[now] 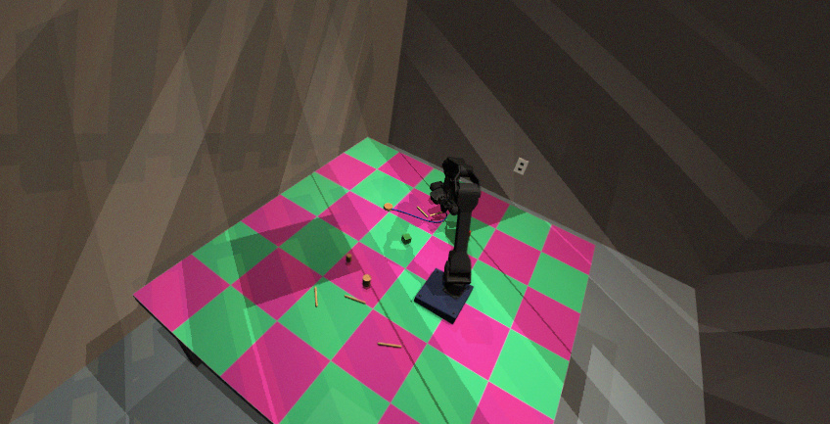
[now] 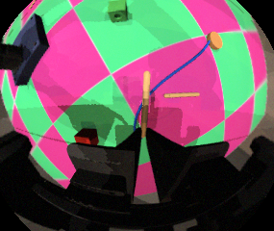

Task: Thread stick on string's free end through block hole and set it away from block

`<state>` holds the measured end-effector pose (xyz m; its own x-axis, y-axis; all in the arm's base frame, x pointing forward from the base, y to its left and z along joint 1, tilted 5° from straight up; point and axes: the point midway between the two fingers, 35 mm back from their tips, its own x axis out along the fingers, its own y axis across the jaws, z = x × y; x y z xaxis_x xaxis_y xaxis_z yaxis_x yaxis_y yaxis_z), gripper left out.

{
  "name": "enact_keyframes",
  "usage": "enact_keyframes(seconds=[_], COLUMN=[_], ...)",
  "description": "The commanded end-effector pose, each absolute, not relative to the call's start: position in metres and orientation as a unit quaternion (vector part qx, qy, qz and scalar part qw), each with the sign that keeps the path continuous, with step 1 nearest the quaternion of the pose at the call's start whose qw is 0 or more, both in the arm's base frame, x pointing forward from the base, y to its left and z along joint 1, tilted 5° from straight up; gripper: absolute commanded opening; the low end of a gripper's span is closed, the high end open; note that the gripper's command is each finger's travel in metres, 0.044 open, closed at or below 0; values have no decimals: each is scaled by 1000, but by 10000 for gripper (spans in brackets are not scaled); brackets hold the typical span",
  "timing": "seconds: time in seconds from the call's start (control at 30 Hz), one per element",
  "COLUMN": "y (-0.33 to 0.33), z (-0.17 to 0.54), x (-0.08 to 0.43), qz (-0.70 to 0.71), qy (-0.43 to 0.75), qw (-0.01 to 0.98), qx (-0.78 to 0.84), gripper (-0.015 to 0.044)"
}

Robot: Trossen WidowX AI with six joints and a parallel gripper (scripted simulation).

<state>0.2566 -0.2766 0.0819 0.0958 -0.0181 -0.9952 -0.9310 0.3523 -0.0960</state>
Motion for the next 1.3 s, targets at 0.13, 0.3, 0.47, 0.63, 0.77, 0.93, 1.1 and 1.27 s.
enact_keyframes(seconds=[0.13,0.3,0.47,0.63,0.77,0.93,1.1,1.27], y=[-287,-290,-288,-285,-283,-279,-276,-272], z=[82,82,80,76,72,67,63,58], x=[254,252,251,249,247,245,242,240], qz=[378,376,377,377,377,377,377,378], qy=[555,557,557,557,557,556,556,556], qw=[604,603,603,603,603,603,603,604], qx=[-429,-430,-430,-430,-429,-429,-429,-429], gripper=[0,0,0,0,0,0,0,0])
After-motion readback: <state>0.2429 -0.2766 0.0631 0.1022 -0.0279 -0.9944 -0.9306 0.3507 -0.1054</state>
